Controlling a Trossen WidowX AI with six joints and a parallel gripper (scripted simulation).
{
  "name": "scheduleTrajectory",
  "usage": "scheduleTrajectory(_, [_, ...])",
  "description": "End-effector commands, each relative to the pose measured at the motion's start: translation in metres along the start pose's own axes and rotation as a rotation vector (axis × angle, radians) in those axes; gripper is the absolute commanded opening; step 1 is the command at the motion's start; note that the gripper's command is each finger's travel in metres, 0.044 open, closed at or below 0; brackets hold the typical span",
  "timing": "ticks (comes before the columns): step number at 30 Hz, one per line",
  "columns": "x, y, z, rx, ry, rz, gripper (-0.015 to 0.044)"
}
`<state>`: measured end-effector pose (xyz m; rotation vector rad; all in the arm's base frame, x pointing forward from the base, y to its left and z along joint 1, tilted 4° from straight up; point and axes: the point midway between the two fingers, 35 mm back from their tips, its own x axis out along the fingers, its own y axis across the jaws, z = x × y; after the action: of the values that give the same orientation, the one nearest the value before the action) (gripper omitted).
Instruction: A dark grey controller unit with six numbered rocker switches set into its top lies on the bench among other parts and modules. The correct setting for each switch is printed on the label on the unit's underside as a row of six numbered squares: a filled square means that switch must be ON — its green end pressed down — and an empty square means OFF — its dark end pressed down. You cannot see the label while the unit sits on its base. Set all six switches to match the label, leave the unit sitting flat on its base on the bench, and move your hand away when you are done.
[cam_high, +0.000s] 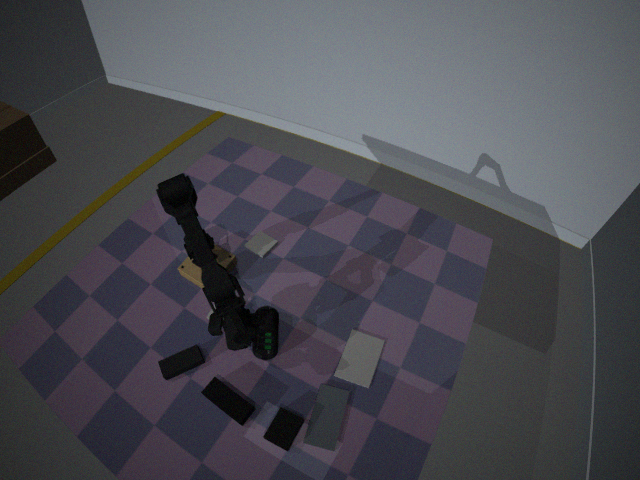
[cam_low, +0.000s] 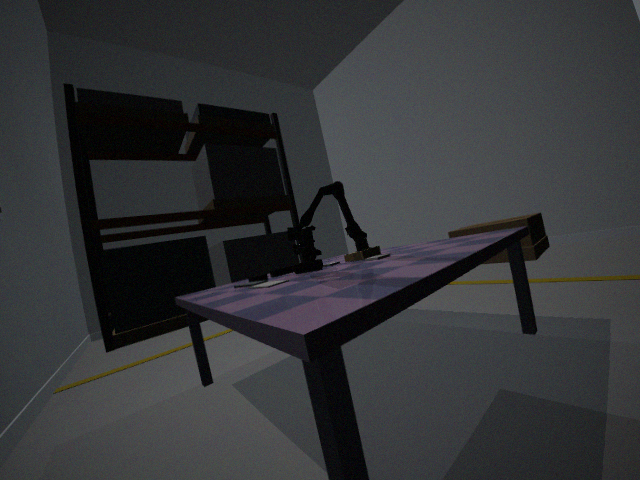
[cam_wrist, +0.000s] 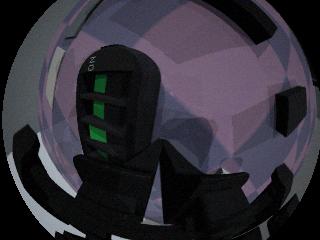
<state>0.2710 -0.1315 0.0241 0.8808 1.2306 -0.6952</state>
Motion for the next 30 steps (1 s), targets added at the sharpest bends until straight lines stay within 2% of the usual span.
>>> scheduleTrajectory(1, [0.002,0.01,-0.001,-0.007,0.003,0.014,0.0])
scheduleTrajectory(5, [-0.002,0.005,0.001,-0.001,-0.003,0.003,0.0])
scheduleTrajectory(10, [-0.048,0.005,-0.001,-0.007,0.002,0.014,0.0])
scheduleTrajectory(22, [-0.047,0.011,0.0,-0.013,-0.002,0.013,0.0])
scheduleTrajectory(28, [-0.094,0.021,0.001,-0.013,-0.002,0.013,0.0157])
scheduleTrajectory(30, [-0.096,0.021,0.001,-0.013,-0.002,0.013,0.021])
